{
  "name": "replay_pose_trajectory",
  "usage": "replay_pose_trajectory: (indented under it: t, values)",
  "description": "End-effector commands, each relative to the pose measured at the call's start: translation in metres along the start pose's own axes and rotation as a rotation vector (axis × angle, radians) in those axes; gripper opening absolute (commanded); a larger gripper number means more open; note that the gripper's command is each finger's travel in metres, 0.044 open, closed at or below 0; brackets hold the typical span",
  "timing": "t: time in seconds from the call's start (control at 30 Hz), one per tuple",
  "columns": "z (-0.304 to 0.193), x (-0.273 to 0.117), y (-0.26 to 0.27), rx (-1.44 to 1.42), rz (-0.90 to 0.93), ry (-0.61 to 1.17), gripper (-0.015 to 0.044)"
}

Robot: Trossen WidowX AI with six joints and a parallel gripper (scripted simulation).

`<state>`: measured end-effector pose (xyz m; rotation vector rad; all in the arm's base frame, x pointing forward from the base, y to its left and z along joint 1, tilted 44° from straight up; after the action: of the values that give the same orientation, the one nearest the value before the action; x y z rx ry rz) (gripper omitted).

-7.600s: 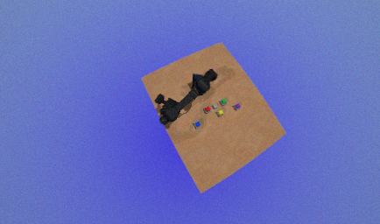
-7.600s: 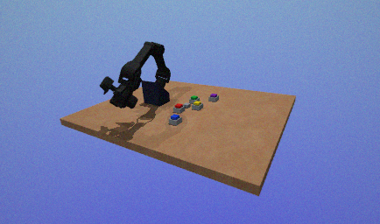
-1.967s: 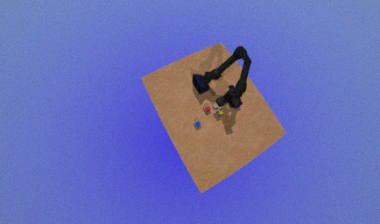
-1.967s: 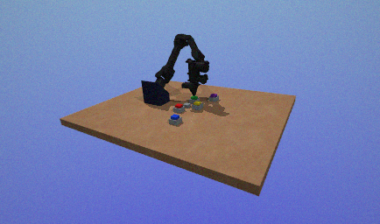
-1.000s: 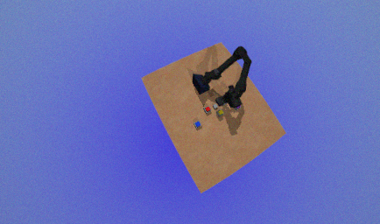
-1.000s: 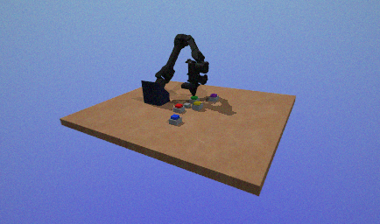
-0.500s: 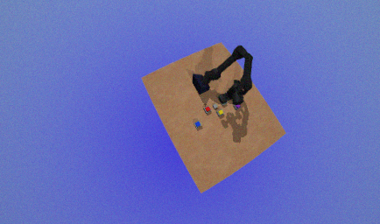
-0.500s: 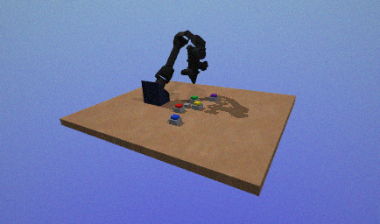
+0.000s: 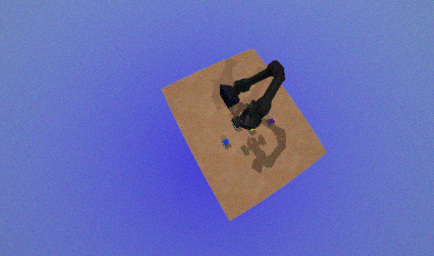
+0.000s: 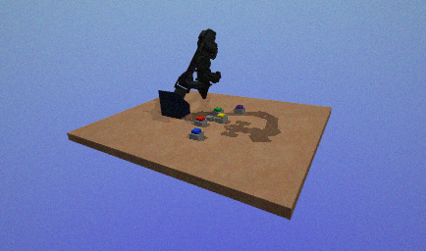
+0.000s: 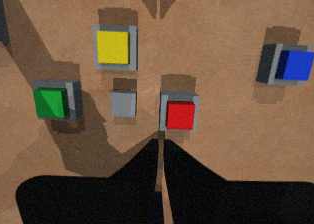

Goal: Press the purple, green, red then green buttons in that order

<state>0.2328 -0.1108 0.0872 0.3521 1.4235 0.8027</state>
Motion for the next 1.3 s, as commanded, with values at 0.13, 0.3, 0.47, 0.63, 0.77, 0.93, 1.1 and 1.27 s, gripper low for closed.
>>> replay_pose_trajectory:
  t: [0.13,0.3,0.47,0.63,0.77,0.93,1.1,1.27]
  values:
    - [-0.015,0.003,-0.03,-0.008,0.012,0.011,0.002]
    - [-0.015,0.055,-0.03,-0.009,0.013,0.01,0.002]
    - [-0.016,0.065,-0.029,-0.009,0.014,0.009,0.002]
    - [-0.016,0.071,-0.029,-0.009,0.014,0.009,0.002]
    - [-0.016,0.077,-0.029,-0.009,0.014,0.009,0.002]
    - [-0.016,0.085,-0.029,-0.009,0.014,0.009,0.002]
    - [-0.016,0.093,-0.028,-0.009,0.015,0.009,0.002]
    - [-0.016,0.1,-0.028,-0.009,0.016,0.009,0.002]
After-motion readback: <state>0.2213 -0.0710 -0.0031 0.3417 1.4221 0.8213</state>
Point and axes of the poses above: the point midway between the two fingers, 35 mm back from their tips, its own x axis out along the fingers, its own y axis across the jaws, z = x × y, the point moved 8 cm from there along -x, back along the fingers, and after that the axes turned 10 degrees about -x, right-handed, at the moved point
